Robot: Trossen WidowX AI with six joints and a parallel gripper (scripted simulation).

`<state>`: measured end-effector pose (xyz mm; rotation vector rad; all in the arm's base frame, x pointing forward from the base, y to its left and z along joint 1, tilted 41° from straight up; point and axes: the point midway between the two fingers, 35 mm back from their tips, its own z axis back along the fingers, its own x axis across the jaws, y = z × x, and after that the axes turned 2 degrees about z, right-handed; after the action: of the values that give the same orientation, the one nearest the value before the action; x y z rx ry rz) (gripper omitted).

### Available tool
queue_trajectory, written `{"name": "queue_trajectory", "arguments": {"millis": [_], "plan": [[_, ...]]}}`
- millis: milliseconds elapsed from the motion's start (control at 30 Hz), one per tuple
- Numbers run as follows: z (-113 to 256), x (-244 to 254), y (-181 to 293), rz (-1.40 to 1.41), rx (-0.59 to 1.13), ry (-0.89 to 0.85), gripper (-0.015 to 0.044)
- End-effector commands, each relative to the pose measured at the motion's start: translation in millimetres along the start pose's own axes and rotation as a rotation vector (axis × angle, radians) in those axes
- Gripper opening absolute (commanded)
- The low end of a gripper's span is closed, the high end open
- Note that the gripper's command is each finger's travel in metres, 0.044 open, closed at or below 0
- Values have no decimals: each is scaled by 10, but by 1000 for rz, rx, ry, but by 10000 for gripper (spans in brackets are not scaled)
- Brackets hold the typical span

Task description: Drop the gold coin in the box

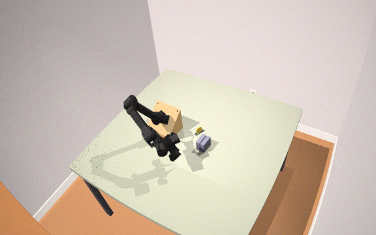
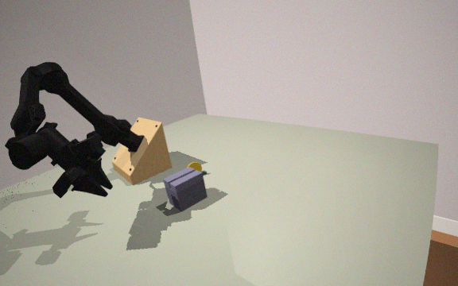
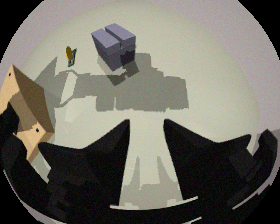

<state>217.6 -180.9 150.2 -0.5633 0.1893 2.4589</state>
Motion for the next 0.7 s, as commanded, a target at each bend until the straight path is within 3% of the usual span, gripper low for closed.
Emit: {"name": "queue_trajectory", "arguments": {"millis": [0, 333, 667], "plan": [[-284, 153, -425, -12, 10, -144, 161], [-730, 851, -1384, 43, 221, -353, 161], [-921, 1738, -1953, 214, 530, -241, 161]]}}
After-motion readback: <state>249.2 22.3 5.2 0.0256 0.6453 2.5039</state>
